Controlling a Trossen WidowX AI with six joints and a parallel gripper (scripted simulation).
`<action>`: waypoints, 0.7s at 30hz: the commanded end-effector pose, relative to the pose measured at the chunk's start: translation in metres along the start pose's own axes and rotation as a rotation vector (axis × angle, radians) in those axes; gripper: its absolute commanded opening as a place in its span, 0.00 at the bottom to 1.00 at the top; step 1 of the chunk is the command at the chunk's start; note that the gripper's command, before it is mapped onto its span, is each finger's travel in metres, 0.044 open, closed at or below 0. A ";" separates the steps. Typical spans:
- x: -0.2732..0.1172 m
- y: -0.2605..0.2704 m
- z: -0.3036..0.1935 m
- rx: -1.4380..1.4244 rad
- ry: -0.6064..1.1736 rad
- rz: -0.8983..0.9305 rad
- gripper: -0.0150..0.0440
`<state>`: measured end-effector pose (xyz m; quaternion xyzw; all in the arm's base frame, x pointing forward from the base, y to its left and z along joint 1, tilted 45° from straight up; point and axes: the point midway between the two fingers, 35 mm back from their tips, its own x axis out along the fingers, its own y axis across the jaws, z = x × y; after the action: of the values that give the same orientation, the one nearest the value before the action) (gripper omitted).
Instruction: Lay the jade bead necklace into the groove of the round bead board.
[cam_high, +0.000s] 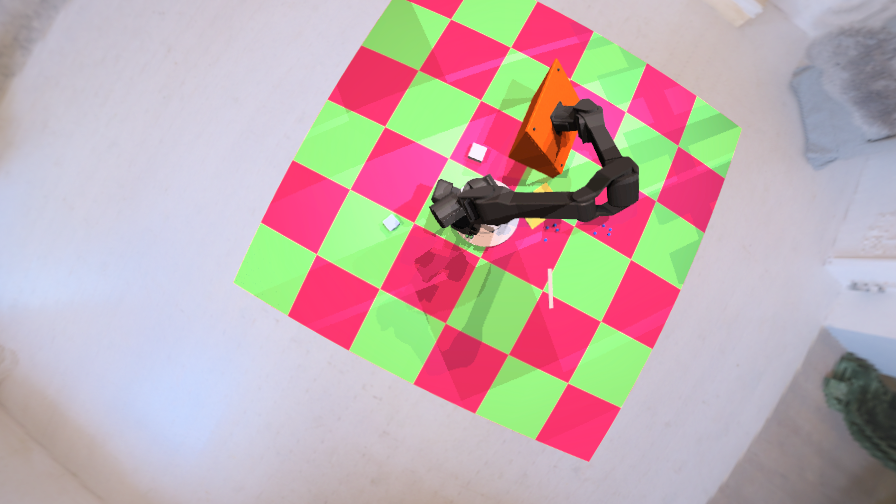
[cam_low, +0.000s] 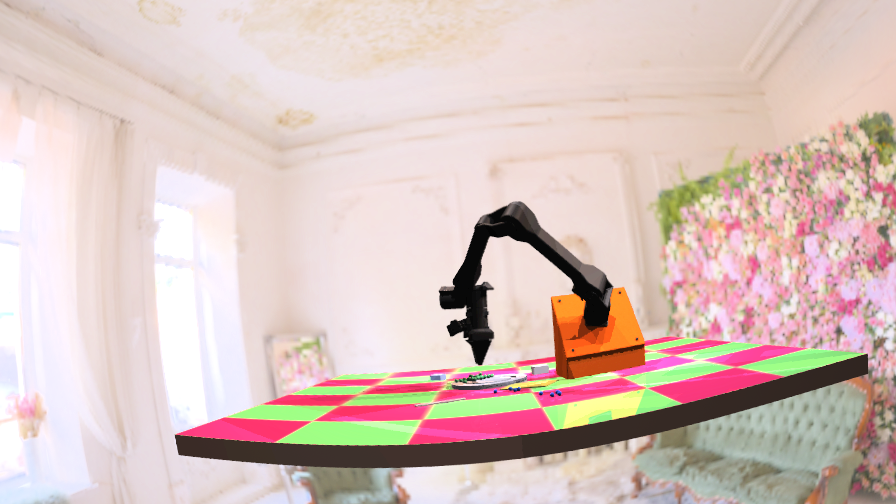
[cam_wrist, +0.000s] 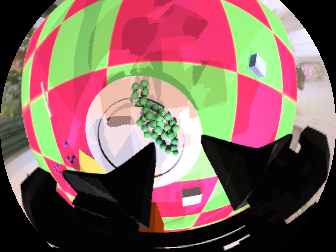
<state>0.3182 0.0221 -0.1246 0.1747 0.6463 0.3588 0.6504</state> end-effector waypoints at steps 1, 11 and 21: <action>-0.003 0.001 -0.032 -0.436 0.048 0.025 0.60; -0.003 0.001 -0.032 -0.436 0.048 0.025 0.49; 0.013 0.002 -0.033 -0.436 0.047 0.025 0.46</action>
<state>0.2898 0.0184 -0.1307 0.0242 0.5638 0.5008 0.6563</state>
